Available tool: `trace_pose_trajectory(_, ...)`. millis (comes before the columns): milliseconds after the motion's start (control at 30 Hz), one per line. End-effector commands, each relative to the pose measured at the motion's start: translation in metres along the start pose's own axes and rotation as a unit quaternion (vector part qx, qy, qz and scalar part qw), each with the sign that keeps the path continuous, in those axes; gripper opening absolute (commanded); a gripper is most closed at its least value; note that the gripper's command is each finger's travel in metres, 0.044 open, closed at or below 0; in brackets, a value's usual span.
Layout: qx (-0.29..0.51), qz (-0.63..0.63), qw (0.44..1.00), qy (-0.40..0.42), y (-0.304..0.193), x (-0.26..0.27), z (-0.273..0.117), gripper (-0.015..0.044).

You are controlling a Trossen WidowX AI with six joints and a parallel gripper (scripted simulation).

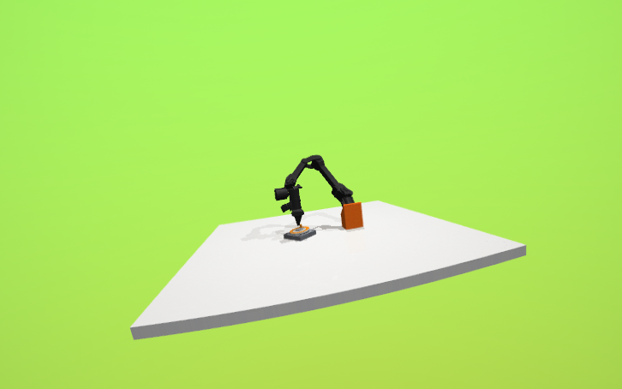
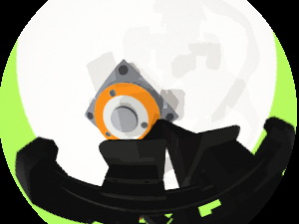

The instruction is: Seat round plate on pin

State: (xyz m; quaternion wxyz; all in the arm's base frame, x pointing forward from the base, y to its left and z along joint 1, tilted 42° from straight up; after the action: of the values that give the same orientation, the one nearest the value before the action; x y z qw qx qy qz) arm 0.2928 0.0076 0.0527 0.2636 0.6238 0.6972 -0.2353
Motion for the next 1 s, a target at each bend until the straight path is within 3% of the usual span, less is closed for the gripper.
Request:
trace_pose_trajectory(0, 0.001, -0.001, 1.000, -0.002, -0.007, 0.001, 0.001, 0.0000)
trace_pose_trajectory(967, 0.001, -0.001, 1.000, -0.001, -0.027, 0.012, -0.006, 0.0000)
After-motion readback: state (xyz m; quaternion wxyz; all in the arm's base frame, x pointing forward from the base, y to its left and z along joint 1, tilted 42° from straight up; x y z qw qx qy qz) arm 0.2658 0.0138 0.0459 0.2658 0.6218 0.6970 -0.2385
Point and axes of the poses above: the point midway between the two fingers, 35 mm back from their tips, its own z axis out along the fingers, its own x axis across the jaws, y = z × x, the point moved 5 cm from there along -z, back along the fingers, and after that the axes turned 3 degrees about -z, right-handed, at the moved point
